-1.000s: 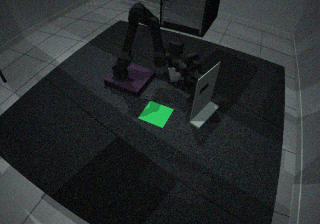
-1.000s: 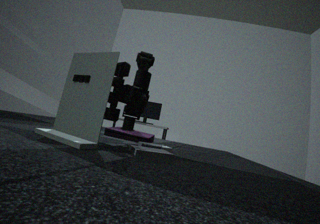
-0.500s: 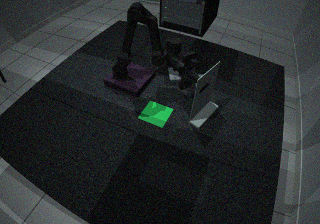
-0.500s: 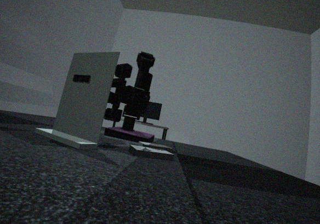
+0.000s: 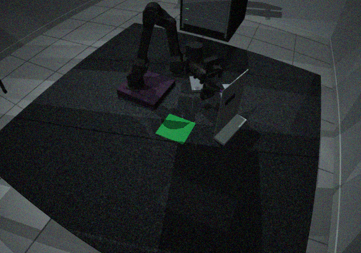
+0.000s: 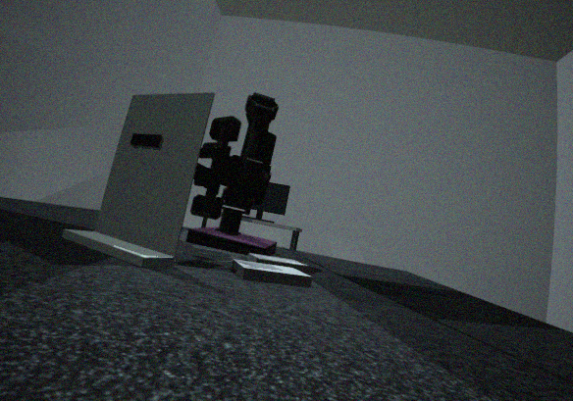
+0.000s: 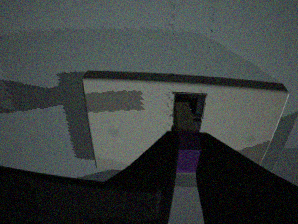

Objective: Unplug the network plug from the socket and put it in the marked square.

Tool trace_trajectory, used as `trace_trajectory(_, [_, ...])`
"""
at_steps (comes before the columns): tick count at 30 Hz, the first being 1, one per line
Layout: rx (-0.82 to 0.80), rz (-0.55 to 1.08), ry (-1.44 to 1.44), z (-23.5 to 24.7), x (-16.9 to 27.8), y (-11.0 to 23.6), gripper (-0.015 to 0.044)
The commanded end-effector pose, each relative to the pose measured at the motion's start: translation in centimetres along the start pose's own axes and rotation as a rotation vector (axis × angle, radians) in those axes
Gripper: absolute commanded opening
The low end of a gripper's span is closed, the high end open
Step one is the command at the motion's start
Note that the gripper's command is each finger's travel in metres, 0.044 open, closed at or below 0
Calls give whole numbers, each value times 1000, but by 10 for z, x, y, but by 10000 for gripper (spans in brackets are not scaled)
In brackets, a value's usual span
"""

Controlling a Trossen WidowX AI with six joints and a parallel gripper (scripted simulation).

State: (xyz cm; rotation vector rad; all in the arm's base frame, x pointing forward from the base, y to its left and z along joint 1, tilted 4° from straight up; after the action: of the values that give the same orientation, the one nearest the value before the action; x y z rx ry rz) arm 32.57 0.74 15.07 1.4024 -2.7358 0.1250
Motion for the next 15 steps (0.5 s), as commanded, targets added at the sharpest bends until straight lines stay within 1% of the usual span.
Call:
trace_trajectory(1, [-2, 5, 0, 0, 1, 4, 0])
trace_trajectory(15, [-2, 5, 0, 1, 2, 14, 0])
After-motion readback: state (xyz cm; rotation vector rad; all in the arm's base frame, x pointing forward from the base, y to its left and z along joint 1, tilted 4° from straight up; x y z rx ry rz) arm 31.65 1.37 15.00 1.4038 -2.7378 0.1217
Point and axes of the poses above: the point midway between the two fingers, 35 mm back from their tips, its own y axis back along the fingers, its own z axis across the jaws, x = y × z, the point moved 4 cm from there along y, back along the fingers, and after that the axes turned 10 degrees about y, right-handed, at the moved point
